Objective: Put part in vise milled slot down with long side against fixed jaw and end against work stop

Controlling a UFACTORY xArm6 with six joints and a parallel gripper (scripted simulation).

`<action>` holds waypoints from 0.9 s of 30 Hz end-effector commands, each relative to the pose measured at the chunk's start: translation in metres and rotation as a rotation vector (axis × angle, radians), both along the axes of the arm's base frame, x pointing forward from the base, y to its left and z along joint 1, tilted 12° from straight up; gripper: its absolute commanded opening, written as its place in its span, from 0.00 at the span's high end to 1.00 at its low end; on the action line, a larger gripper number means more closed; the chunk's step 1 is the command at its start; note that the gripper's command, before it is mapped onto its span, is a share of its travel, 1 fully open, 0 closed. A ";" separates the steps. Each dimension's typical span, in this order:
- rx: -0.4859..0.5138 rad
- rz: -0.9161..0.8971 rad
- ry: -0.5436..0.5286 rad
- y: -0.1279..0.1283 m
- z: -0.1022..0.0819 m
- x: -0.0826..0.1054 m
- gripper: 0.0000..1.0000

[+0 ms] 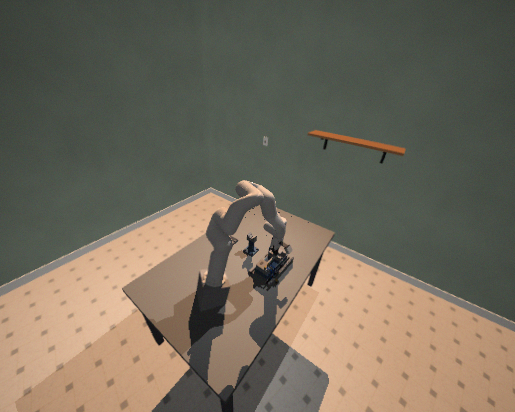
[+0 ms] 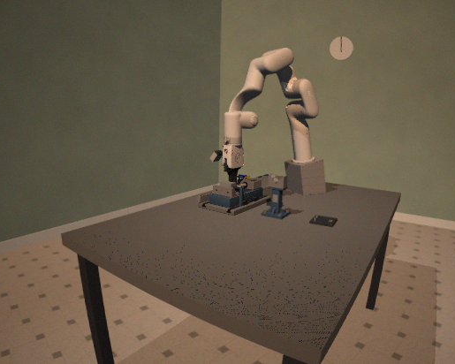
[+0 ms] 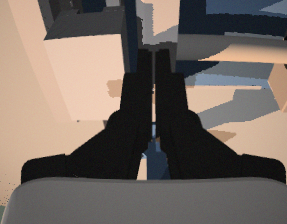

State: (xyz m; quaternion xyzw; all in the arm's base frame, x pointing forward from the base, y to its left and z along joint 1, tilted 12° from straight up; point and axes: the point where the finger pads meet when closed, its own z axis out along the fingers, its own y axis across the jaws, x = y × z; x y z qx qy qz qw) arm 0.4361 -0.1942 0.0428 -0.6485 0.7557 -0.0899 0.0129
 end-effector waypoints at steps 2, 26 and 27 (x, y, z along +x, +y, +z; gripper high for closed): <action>-0.007 0.002 -0.022 -0.002 0.005 0.004 1.00; -0.007 0.002 -0.022 0.000 0.005 -0.003 1.00; -0.007 0.002 -0.022 0.000 0.006 -0.003 1.00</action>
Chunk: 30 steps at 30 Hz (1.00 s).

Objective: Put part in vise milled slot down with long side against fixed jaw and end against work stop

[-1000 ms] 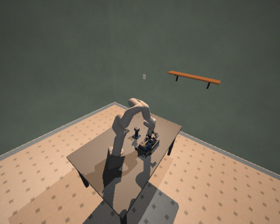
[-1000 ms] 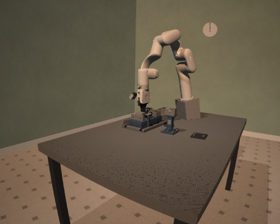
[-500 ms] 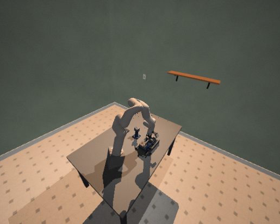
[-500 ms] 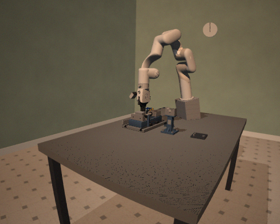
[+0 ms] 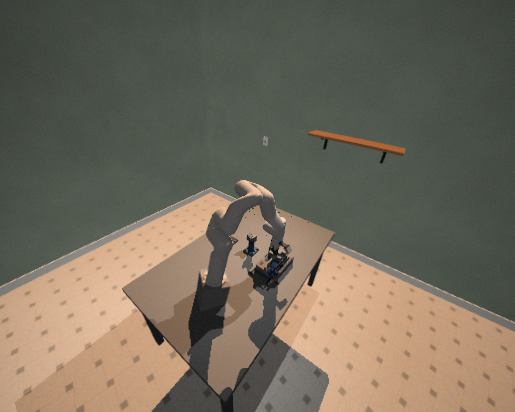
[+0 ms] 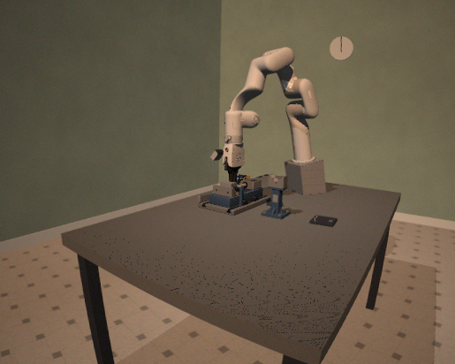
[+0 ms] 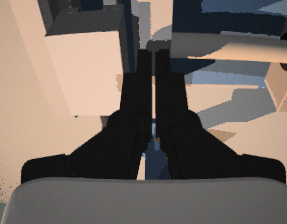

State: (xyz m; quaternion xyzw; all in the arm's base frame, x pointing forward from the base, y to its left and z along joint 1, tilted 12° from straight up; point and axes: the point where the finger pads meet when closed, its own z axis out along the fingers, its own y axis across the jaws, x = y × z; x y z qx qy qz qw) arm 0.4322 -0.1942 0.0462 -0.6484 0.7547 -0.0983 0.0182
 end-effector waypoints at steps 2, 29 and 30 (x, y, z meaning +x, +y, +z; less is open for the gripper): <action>-0.001 0.000 -0.003 0.000 0.003 0.001 1.00; -0.001 0.000 -0.003 0.006 0.052 -0.007 1.00; -0.001 0.000 -0.003 0.006 0.053 -0.007 1.00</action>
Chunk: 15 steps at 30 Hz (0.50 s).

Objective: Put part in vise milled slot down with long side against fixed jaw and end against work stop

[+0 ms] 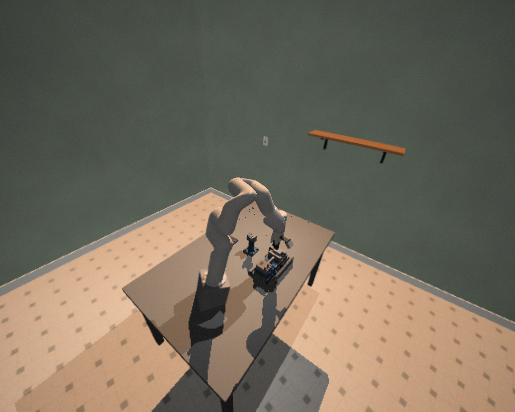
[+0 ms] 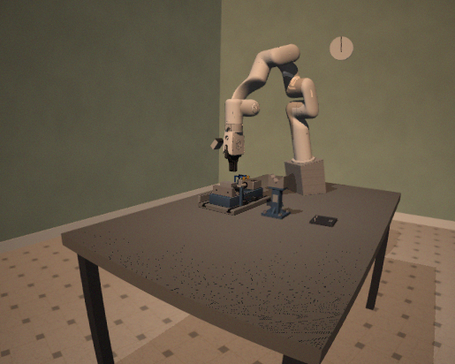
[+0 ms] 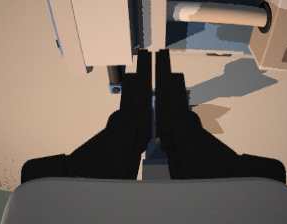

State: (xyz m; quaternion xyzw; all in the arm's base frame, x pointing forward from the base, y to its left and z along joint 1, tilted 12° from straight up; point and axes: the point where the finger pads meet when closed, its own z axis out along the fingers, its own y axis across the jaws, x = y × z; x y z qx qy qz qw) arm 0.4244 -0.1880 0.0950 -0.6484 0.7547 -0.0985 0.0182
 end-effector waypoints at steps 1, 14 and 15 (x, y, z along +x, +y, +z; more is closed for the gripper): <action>-0.001 0.000 -0.003 0.000 0.006 0.000 1.00; -0.001 0.000 -0.003 0.001 0.012 -0.001 1.00; -0.001 0.000 -0.003 0.001 0.012 -0.001 1.00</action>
